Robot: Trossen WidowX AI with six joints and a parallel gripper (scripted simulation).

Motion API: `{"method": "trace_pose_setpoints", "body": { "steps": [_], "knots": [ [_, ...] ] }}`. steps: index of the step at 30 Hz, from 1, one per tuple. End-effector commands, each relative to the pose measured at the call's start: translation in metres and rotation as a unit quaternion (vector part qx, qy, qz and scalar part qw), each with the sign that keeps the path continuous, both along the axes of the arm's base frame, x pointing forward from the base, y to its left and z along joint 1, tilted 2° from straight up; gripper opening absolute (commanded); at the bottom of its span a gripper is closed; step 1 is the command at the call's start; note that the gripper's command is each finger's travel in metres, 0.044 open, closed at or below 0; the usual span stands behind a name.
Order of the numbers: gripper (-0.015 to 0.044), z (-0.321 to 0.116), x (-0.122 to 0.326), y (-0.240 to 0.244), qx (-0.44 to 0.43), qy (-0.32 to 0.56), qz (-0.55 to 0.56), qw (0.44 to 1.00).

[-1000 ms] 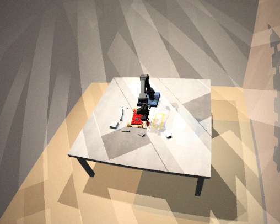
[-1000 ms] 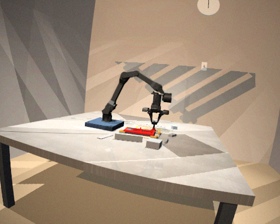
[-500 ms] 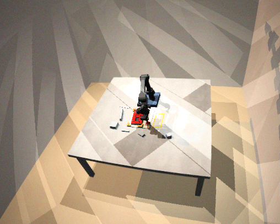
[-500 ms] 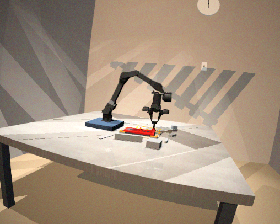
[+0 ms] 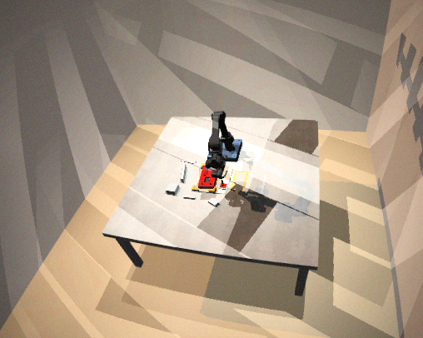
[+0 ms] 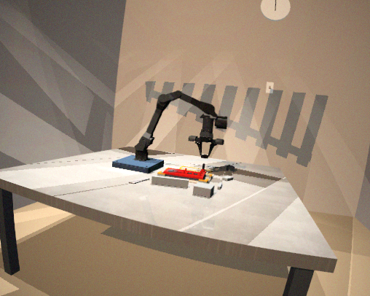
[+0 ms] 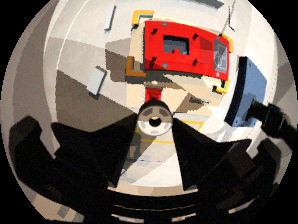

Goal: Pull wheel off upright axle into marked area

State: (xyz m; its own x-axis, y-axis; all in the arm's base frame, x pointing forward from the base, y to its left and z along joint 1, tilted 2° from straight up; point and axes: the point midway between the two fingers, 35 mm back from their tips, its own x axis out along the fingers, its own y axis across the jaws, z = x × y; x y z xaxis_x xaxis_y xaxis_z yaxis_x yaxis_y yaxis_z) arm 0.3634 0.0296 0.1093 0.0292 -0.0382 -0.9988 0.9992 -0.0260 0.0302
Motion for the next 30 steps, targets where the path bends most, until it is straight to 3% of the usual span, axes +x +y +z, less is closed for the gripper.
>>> {"method": "trace_pose_setpoints", "body": {
  "steps": [1,21,30],
  "knots": [
    [0.0,-0.002,-0.001,0.003,0.0,0.002,0.0,1.0],
    [0.0,0.001,-0.055,0.096,0.004,0.002,-0.002,1.0],
    [0.0,-0.008,-0.057,0.099,0.004,0.002,-0.002,1.0]
  ]
}}
